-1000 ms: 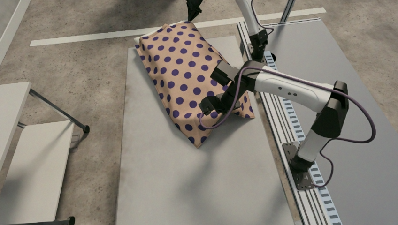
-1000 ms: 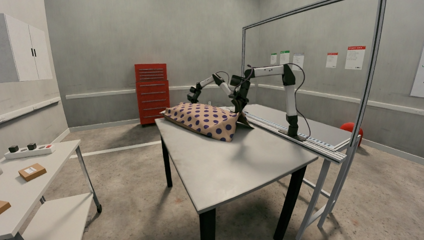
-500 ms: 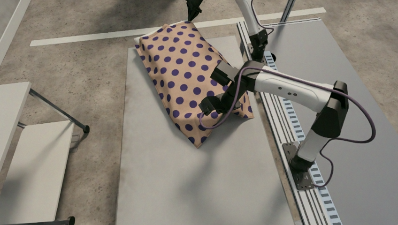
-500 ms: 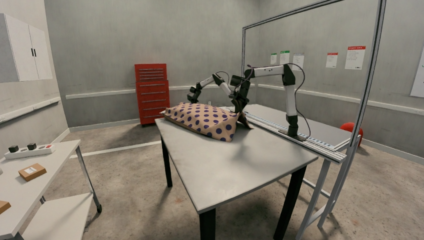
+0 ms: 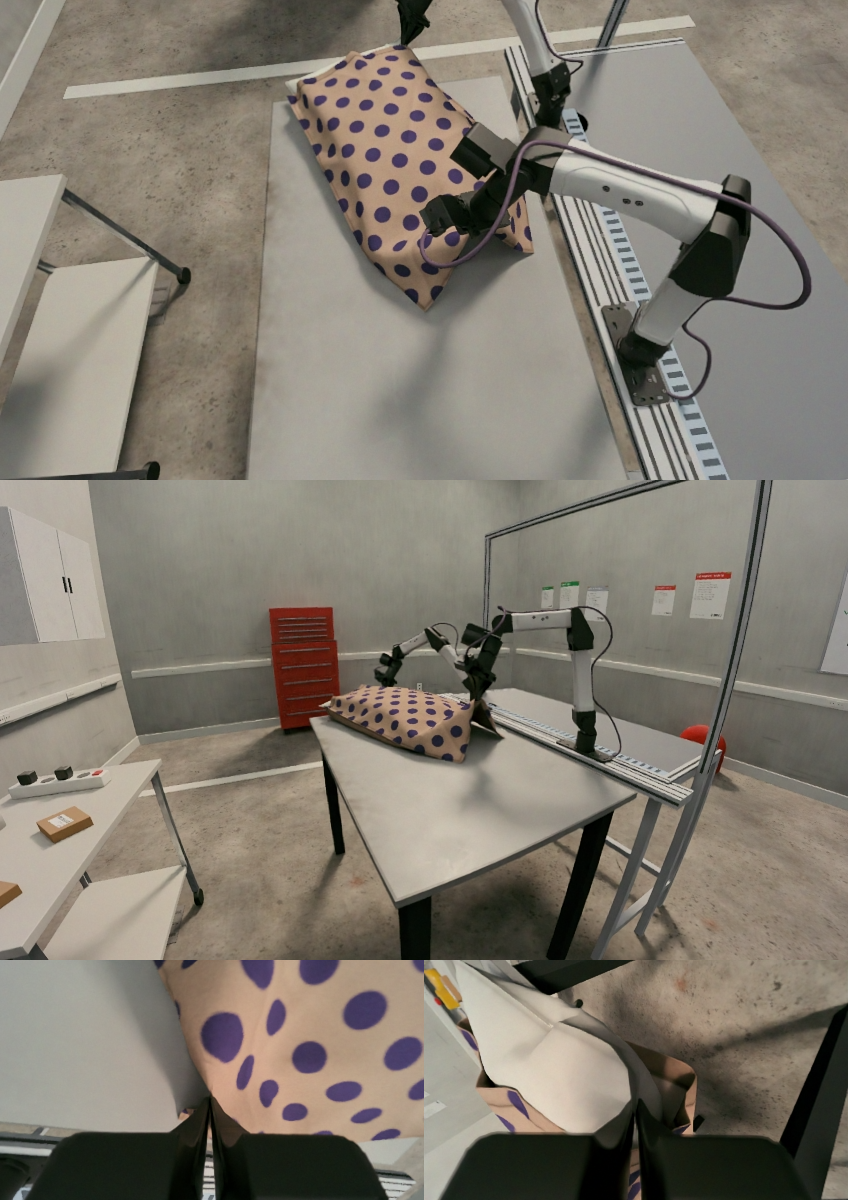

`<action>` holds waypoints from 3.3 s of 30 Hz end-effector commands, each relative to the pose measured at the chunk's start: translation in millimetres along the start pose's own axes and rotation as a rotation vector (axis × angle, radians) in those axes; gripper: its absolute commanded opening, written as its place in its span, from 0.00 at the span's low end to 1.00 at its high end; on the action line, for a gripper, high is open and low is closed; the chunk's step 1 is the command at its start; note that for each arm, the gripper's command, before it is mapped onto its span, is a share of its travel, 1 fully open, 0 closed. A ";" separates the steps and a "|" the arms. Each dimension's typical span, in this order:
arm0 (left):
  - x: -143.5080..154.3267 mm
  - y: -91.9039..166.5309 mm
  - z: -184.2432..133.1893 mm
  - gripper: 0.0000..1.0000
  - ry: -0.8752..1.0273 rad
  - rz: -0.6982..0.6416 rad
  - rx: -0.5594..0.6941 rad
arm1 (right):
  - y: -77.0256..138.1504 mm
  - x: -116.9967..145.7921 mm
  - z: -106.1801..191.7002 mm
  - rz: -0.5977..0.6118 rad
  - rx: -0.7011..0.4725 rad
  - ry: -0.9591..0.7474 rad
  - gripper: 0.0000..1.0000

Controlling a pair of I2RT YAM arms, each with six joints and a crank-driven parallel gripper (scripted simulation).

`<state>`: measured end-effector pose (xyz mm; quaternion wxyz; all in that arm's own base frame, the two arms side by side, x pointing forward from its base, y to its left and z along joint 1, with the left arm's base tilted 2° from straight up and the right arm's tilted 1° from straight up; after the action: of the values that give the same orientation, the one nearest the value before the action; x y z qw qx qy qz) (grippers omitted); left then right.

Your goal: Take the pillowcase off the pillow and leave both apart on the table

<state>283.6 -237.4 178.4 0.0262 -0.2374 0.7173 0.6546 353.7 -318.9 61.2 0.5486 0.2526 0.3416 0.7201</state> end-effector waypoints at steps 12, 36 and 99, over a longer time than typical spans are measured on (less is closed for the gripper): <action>-52.9 55.1 -31.4 0.01 -0.058 -0.205 0.280 | 11.2 -2.0 20.3 -0.038 -0.022 0.045 0.01; -104.6 143.8 -58.6 0.01 -0.178 -0.512 0.584 | 11.7 -2.5 19.7 -0.040 -0.022 0.044 0.01; -155.9 343.3 -46.2 0.01 -0.449 -1.253 0.915 | 11.7 -2.3 19.9 -0.039 -0.024 0.044 0.01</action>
<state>313.4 -235.0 502.1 0.5875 -0.3787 0.6701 0.2498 354.5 -318.0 61.1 0.5476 0.2523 0.3420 0.7207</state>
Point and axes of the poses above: on each arm, the point where the finger pads meet when closed, its own y axis back along the fingers, its own z axis across the jaws, x = y × z, the point moved 3 cm from there along y, back along the fingers, and after that the axes turned 1 degree about -y, right-handed, at the moved point
